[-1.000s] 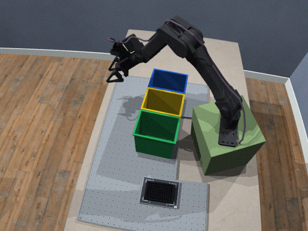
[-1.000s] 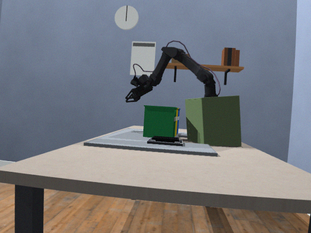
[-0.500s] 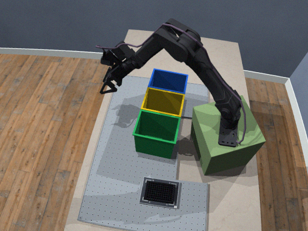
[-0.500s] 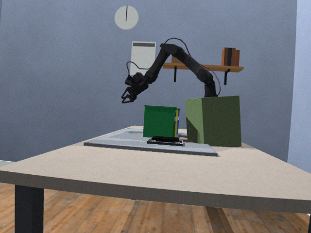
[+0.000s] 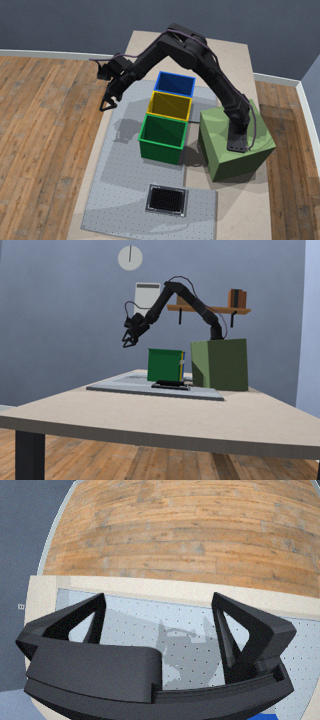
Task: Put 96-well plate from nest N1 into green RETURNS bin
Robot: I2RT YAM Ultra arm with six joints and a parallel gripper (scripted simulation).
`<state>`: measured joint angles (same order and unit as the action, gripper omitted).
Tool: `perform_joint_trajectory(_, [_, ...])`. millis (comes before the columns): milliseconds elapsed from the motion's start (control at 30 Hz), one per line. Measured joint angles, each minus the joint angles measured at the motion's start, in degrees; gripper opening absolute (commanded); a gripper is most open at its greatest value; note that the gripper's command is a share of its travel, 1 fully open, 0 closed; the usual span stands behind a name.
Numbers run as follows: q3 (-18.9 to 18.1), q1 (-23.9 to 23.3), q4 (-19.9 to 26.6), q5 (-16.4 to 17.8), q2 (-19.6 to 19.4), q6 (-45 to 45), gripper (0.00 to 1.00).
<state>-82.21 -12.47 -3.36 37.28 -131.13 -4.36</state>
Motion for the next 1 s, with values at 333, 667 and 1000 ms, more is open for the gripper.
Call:
perform_joint_trajectory(333, [0.7, 4.7, 4.2, -3.5, 1.6, 4.1, 1.0])
perform_joint_trajectory(667, [1.9, 9.6, 8.2, -6.3, 3.6, 7.8, 1.0])
perform_joint_trajectory(1000, [4.0, 15.6, 10.5, -9.7, 6.4, 12.3, 1.0])
